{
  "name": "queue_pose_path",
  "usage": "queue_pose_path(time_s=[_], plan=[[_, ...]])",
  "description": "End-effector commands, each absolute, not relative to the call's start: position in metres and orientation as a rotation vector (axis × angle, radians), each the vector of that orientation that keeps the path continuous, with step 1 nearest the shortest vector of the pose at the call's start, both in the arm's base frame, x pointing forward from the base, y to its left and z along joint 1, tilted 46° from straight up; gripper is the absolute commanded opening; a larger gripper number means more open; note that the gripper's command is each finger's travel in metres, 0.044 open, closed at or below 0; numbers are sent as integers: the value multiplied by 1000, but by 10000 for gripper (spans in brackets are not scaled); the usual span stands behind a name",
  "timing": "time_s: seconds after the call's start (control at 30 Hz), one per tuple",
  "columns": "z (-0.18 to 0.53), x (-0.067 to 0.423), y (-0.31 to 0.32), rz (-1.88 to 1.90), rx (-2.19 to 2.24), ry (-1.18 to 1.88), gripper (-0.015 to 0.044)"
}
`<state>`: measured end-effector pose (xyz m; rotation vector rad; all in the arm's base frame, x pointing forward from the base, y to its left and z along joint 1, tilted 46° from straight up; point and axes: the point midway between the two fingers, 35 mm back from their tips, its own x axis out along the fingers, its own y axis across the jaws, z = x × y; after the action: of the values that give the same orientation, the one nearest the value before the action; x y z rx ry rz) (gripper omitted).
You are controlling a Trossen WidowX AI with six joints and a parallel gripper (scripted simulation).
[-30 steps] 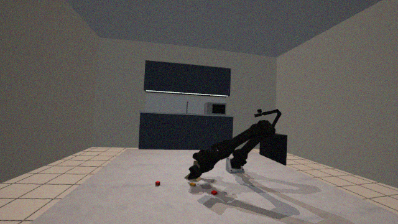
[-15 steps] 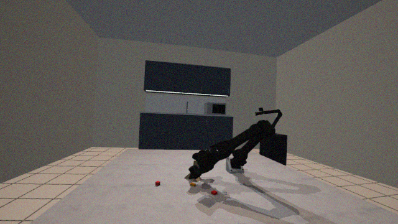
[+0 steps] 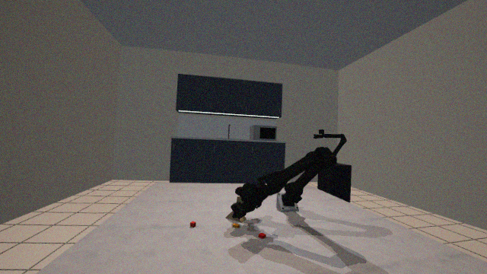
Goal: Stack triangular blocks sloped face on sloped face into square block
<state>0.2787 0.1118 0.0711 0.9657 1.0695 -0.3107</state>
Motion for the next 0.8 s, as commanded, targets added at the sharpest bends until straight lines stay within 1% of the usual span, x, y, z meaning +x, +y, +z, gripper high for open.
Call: queue_pose_path(time_s=[0.0, 0.6, 0.77], plan=[[78, 282, 105, -310, 965, 1068, 0], [138, 287, 43, -313, 961, 1067, 0], [140, 287, 41, -312, 961, 1066, 0]])
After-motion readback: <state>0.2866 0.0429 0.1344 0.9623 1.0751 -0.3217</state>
